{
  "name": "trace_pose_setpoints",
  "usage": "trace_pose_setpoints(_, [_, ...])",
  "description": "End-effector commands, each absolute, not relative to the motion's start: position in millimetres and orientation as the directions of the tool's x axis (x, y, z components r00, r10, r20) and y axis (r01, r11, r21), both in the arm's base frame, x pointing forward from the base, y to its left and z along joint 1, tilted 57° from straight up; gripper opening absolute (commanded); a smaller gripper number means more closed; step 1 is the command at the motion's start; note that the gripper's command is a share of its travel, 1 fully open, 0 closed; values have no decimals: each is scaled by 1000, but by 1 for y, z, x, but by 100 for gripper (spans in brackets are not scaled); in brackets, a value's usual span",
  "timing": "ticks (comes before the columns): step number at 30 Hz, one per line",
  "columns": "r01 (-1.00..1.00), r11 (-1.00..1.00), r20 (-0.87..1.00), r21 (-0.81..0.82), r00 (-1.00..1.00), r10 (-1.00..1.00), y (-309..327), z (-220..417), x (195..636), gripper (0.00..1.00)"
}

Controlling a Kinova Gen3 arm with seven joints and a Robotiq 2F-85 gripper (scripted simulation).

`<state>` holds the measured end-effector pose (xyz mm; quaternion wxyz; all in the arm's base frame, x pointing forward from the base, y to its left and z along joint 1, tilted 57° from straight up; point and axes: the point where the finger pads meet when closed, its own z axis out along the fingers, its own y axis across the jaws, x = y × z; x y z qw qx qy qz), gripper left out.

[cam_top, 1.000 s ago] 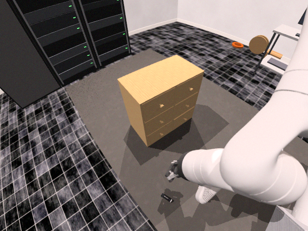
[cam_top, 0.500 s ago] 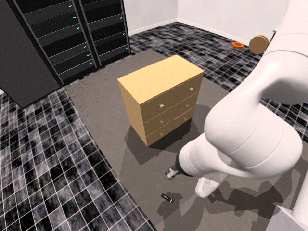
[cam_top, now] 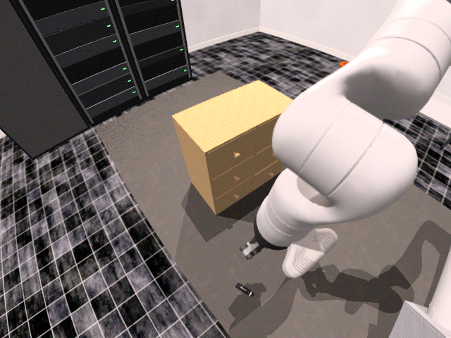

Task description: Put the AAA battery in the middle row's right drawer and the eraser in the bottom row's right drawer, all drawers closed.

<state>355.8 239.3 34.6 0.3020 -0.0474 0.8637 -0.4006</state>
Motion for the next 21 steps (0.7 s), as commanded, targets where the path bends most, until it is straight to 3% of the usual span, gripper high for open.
trace_pose_setpoints(1, [157,674,-466,-722,-831,-305,241,37,355,0])
trace_pose_setpoints(21, [167,676,-430,-717,-870,-241,244,39,347,0])
